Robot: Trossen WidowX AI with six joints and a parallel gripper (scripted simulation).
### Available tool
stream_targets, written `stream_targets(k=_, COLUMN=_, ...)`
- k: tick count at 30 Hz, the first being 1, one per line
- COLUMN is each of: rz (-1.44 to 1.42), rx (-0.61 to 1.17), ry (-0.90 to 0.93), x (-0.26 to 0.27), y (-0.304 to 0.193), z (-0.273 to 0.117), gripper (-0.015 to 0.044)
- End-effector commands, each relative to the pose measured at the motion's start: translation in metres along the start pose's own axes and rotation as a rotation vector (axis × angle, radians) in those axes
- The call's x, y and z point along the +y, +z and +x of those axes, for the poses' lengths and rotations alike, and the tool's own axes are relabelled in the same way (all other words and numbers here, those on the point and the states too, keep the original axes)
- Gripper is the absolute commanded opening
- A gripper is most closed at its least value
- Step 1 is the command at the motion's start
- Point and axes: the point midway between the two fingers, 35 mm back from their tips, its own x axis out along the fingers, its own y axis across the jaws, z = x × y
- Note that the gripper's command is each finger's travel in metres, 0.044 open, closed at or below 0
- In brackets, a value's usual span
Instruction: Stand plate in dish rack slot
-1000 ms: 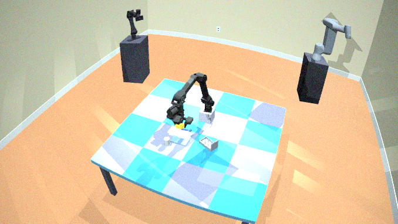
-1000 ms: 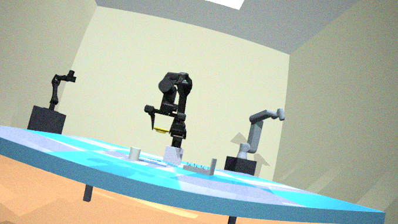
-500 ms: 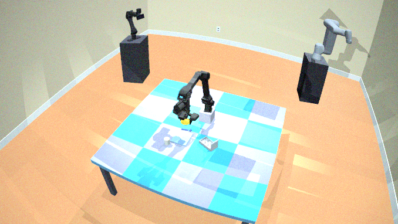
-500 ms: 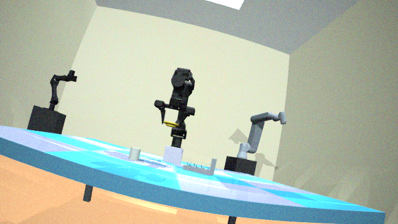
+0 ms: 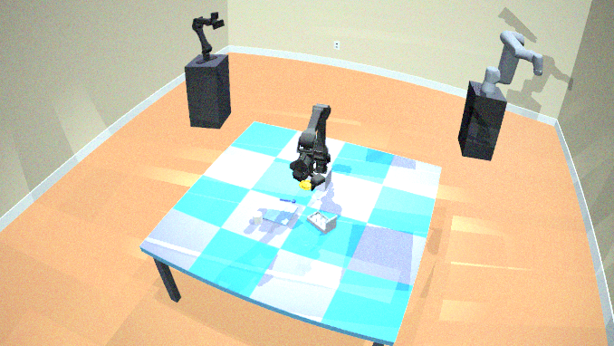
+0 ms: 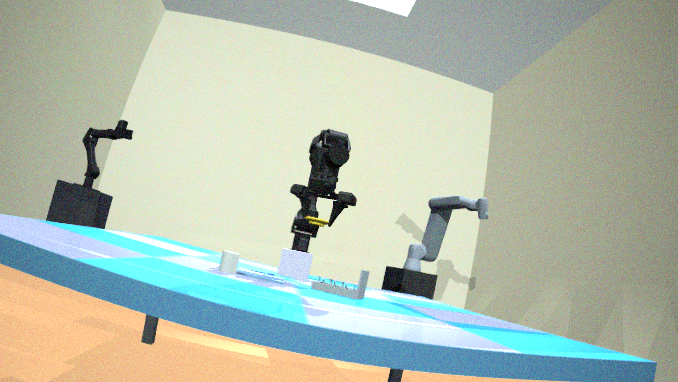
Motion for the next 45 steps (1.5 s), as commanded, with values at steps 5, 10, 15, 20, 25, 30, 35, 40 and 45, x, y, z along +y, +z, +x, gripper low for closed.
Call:
stream_targets(k=5, rz=-0.009, rx=-0.010, ry=0.091, x=0.014, y=0.011, z=0.020, gripper=0.0000)
stream_targets(k=10, rz=-0.044, rx=-0.029, ry=0.188, x=0.028, y=0.025, z=0.040, gripper=0.0000)
stream_targets(k=15, rz=-0.076, rx=-0.053, ry=0.280, x=0.038, y=0.039, z=0.060, gripper=0.0000)
stream_targets(k=20, rz=-0.112, rx=-0.085, ry=0.370, x=0.046, y=0.051, z=0.077, gripper=0.0000)
stream_targets(k=25, rz=-0.157, rx=-0.125, ry=0.459, x=0.053, y=0.061, z=0.092, gripper=0.0000)
stream_targets(k=30, rz=-0.207, rx=-0.172, ry=0.546, x=0.059, y=0.069, z=0.105, gripper=0.0000)
stream_targets(k=35, rz=-0.266, rx=-0.228, ry=0.630, x=0.063, y=0.076, z=0.115, gripper=0.0000)
stream_targets(k=40, rz=-0.328, rx=-0.291, ry=0.710, x=0.066, y=0.080, z=0.124, gripper=0.0000)
stream_targets(k=45, rz=-0.394, rx=-0.359, ry=0.784, x=0.067, y=0.082, z=0.130, gripper=0.0000)
